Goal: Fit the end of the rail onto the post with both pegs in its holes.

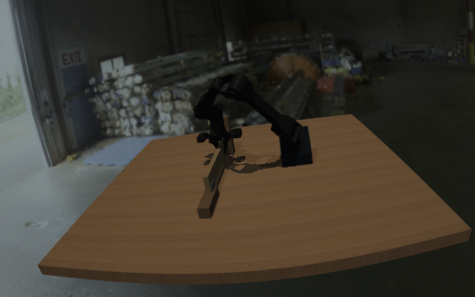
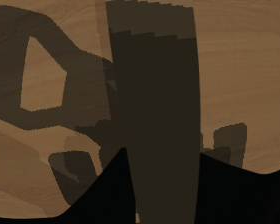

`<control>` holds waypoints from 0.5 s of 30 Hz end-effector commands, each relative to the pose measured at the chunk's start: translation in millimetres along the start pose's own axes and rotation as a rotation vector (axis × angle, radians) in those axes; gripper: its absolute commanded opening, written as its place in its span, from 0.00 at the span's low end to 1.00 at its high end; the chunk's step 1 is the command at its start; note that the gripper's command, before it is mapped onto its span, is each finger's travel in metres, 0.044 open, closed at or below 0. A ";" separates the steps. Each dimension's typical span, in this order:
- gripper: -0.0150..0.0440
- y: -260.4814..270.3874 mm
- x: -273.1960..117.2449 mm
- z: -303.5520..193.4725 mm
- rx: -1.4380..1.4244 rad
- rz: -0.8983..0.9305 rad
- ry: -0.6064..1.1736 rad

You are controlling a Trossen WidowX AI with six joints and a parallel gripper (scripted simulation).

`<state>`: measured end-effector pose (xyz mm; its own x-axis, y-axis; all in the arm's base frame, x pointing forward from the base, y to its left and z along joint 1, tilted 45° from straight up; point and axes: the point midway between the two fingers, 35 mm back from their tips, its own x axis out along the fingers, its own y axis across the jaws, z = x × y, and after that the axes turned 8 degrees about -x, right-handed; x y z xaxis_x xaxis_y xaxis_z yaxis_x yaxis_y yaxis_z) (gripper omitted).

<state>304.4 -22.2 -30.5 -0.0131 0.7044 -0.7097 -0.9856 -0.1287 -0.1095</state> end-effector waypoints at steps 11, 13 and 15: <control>0.25 -0.2 -0.4 -5.3 -0.002 -0.004 0.001; 0.25 -0.2 -0.3 -5.9 -0.002 -0.004 0.001; 0.25 -0.1 -0.3 -6.5 -0.002 -0.004 0.001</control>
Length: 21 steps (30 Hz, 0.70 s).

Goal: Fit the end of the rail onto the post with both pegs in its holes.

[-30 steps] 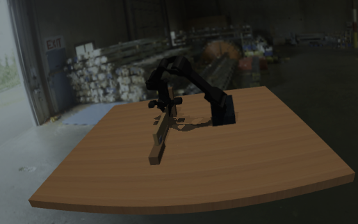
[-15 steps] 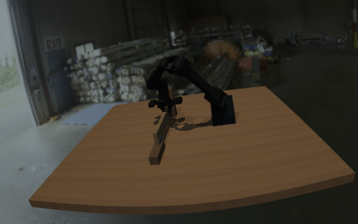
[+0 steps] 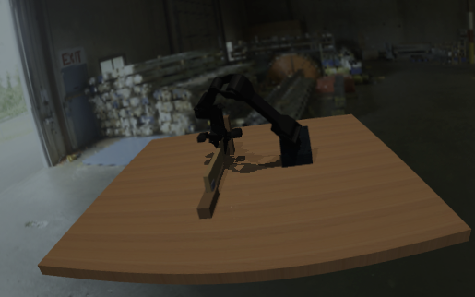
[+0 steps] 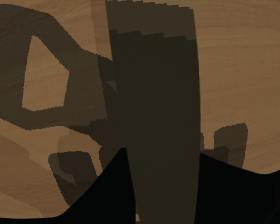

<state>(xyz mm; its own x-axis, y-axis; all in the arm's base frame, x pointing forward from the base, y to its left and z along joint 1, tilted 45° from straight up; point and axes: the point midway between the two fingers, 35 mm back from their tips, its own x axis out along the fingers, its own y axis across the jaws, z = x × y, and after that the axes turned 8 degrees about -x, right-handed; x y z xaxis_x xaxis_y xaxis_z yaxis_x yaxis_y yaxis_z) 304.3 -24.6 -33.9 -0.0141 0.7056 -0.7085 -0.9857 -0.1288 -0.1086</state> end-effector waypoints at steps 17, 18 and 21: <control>0.25 -0.2 -2.1 -7.6 -0.002 -0.005 0.003; 0.25 -0.1 -2.1 -7.9 -0.002 -0.005 0.003; 0.25 0.0 -2.2 -8.8 -0.002 -0.005 0.003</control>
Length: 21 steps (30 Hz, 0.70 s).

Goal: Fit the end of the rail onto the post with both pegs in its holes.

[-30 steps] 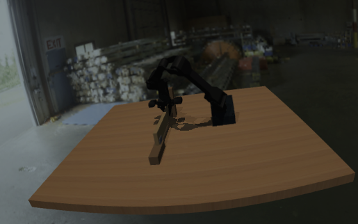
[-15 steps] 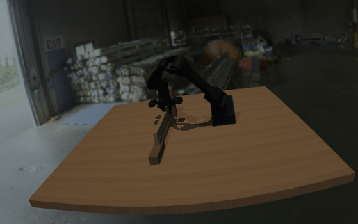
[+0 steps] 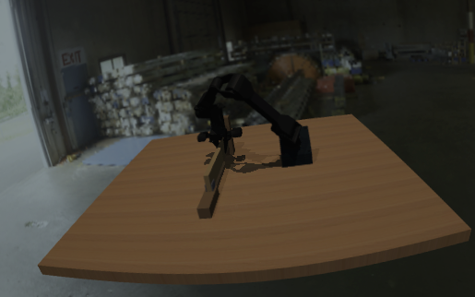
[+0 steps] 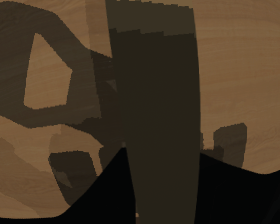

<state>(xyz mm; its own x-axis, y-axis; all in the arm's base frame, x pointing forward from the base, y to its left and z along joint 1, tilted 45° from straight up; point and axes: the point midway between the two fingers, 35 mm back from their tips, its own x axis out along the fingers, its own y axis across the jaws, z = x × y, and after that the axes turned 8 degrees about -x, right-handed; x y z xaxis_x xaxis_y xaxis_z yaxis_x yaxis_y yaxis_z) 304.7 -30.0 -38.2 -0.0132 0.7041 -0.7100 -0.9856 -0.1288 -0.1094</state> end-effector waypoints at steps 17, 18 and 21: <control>0.43 0.5 0.1 -3.8 0.000 0.000 -0.001; 0.48 0.5 0.1 -3.8 0.000 0.000 -0.001; 0.61 0.5 0.1 -3.8 0.000 0.000 -0.001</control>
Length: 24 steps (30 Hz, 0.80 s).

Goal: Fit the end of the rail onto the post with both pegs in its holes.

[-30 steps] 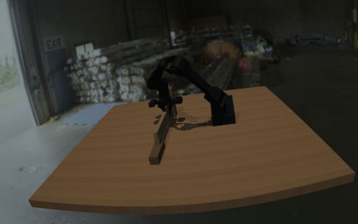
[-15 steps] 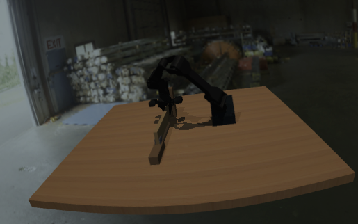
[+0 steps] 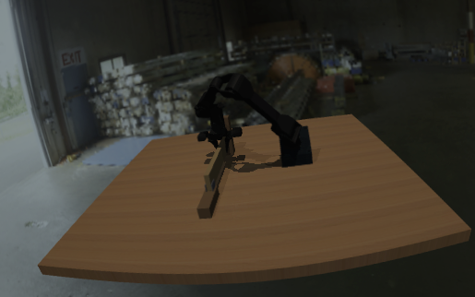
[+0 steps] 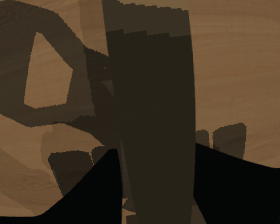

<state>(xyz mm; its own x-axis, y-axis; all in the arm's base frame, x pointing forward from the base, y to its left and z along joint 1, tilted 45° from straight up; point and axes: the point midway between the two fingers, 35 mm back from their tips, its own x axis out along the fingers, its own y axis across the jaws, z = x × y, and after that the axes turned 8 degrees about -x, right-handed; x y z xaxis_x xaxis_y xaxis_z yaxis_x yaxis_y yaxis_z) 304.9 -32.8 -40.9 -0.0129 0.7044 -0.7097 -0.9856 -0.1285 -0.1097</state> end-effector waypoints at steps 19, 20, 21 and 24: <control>1.00 -3.8 -29.6 29.6 -0.001 -0.003 0.001; 1.00 -3.8 -29.6 29.6 -0.001 -0.003 0.001; 1.00 -3.8 -29.6 29.6 -0.001 -0.003 0.001; 1.00 -3.8 -29.6 29.6 -0.001 -0.003 0.001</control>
<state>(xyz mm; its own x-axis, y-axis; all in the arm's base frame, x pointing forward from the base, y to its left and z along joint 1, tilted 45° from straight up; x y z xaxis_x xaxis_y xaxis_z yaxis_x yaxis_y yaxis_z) 305.2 -33.1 -0.7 -0.0058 0.7019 -0.7123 -0.9847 -0.1279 -0.1180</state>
